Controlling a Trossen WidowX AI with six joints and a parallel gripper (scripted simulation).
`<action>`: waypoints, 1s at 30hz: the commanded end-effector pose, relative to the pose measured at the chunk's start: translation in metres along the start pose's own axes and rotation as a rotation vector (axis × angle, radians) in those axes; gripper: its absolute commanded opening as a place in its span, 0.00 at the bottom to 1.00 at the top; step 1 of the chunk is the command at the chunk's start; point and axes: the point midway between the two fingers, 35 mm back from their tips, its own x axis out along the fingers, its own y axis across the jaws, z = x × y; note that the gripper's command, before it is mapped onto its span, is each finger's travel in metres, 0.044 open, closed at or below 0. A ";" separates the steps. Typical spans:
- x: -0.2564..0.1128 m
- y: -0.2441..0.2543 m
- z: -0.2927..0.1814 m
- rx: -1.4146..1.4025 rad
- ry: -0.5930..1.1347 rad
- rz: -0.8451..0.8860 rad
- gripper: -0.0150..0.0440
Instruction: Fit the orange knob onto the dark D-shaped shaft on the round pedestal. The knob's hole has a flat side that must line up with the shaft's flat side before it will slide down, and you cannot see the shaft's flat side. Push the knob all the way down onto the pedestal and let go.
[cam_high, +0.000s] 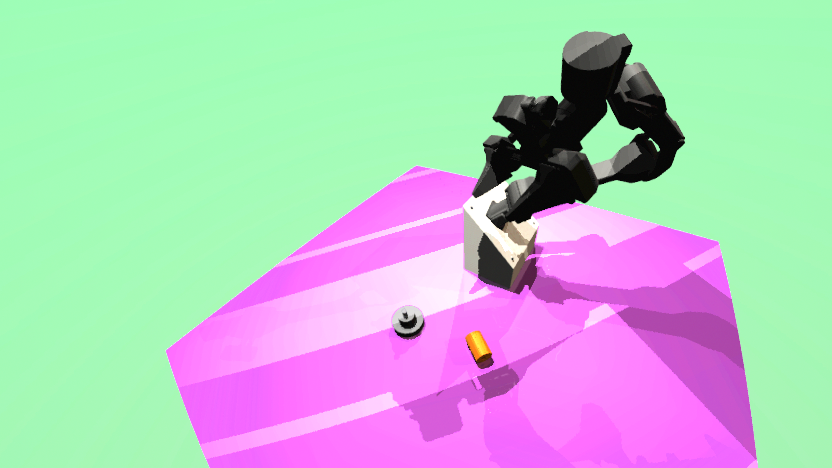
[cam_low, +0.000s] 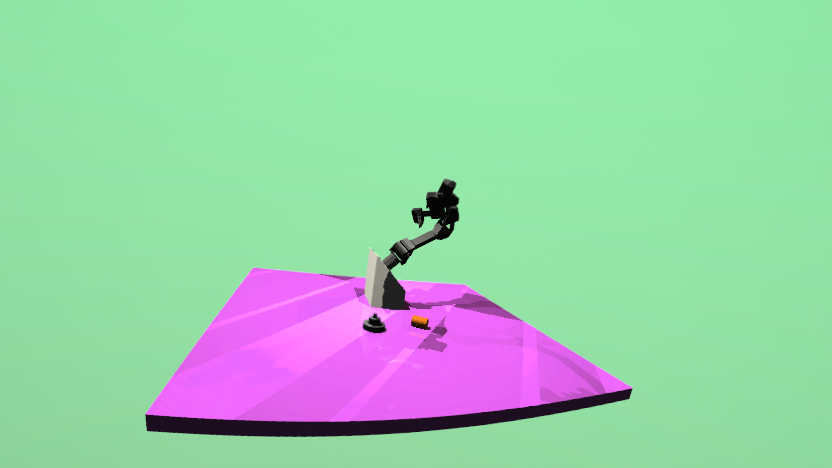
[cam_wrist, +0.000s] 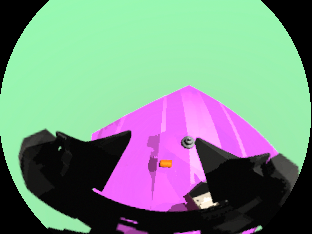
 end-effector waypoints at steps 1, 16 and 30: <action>0.065 -0.004 -0.031 0.342 0.245 -0.017 1.00; 0.173 -0.027 -0.155 1.115 0.681 -0.424 1.00; 0.198 -0.050 -0.222 1.415 0.754 -0.758 1.00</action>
